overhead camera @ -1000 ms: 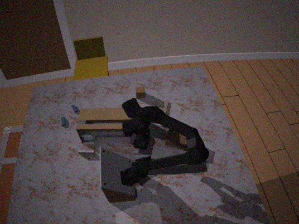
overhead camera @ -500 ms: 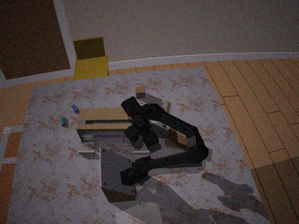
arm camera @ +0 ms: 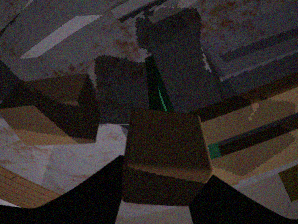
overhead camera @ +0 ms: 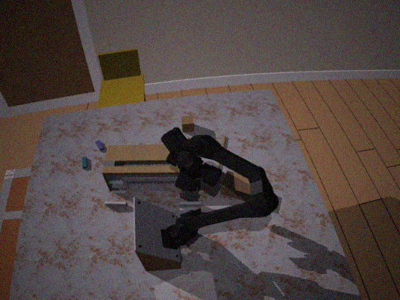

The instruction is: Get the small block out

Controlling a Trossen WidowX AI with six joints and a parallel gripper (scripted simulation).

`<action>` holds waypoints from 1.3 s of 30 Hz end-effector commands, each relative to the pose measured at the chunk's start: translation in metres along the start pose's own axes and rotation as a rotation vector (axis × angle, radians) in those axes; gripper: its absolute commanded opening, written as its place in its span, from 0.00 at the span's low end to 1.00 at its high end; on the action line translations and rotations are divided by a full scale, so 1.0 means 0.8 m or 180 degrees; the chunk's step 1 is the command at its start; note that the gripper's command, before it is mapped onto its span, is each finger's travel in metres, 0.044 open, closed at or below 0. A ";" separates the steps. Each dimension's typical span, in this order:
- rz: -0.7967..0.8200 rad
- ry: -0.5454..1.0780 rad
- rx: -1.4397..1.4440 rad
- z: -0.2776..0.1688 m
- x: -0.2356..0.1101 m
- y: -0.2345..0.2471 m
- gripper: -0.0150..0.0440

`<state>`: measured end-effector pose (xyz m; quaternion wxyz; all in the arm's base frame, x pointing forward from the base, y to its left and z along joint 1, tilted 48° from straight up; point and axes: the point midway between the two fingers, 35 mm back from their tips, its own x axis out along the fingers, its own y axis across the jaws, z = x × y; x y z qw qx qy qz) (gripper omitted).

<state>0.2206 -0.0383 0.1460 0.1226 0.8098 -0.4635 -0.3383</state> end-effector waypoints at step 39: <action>0.0010 0.0066 -0.0591 -0.010 -0.006 0.000 0.25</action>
